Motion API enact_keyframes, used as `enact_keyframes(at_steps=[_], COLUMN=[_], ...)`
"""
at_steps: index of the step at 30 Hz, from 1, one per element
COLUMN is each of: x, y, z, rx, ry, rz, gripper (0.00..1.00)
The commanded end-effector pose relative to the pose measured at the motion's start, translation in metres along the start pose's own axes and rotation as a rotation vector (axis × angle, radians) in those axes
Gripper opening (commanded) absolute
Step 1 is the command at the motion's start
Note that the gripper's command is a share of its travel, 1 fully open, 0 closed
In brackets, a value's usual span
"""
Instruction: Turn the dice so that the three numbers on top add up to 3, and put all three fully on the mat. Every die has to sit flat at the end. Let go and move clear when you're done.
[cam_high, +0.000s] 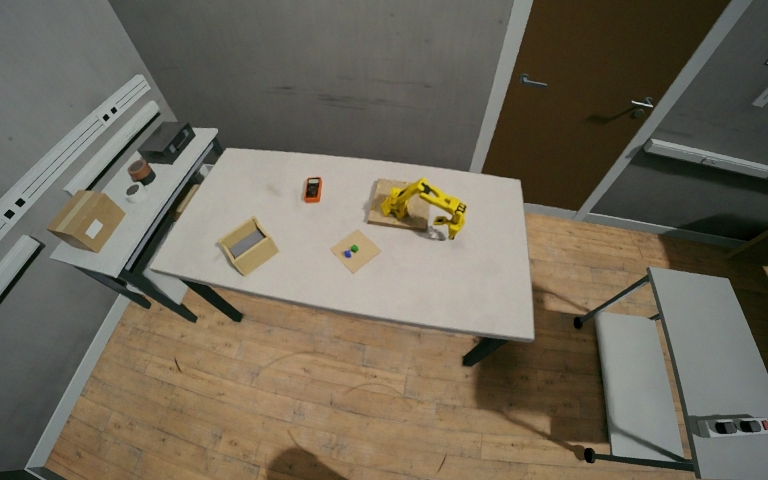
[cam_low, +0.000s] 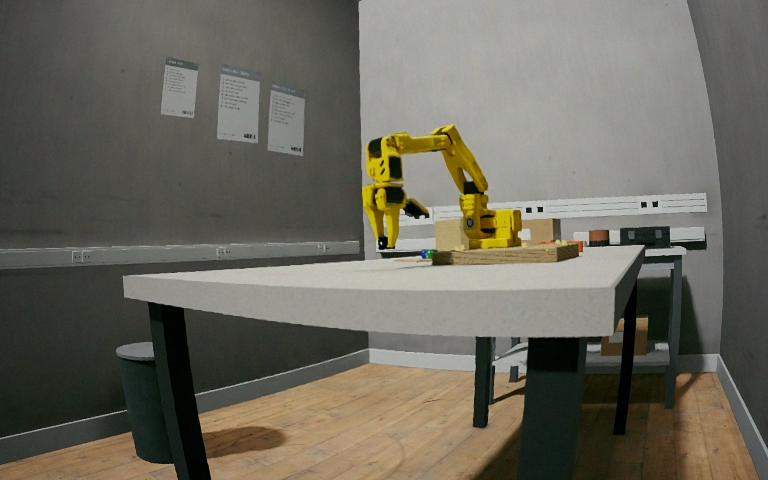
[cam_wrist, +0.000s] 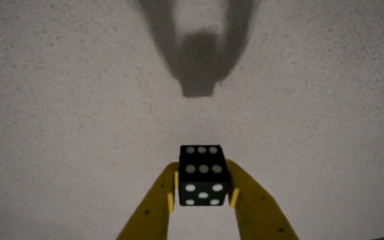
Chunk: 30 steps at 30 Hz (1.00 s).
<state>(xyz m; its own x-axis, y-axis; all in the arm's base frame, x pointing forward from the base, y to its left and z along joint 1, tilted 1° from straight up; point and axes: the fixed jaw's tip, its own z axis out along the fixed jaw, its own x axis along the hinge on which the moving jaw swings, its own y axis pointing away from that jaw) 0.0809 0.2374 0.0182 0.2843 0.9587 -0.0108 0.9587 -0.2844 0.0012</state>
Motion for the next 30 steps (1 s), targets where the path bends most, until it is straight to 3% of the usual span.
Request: enact_keyframes(at_steps=[1,30], x=[-0.0001,-0.0001], y=[0.0014,0.0014], z=[0.0009,0.0104], rx=[0.001,0.001], ry=[0.006,0.006], rz=[-0.003,-0.003], gripper=[0.0,0.0])
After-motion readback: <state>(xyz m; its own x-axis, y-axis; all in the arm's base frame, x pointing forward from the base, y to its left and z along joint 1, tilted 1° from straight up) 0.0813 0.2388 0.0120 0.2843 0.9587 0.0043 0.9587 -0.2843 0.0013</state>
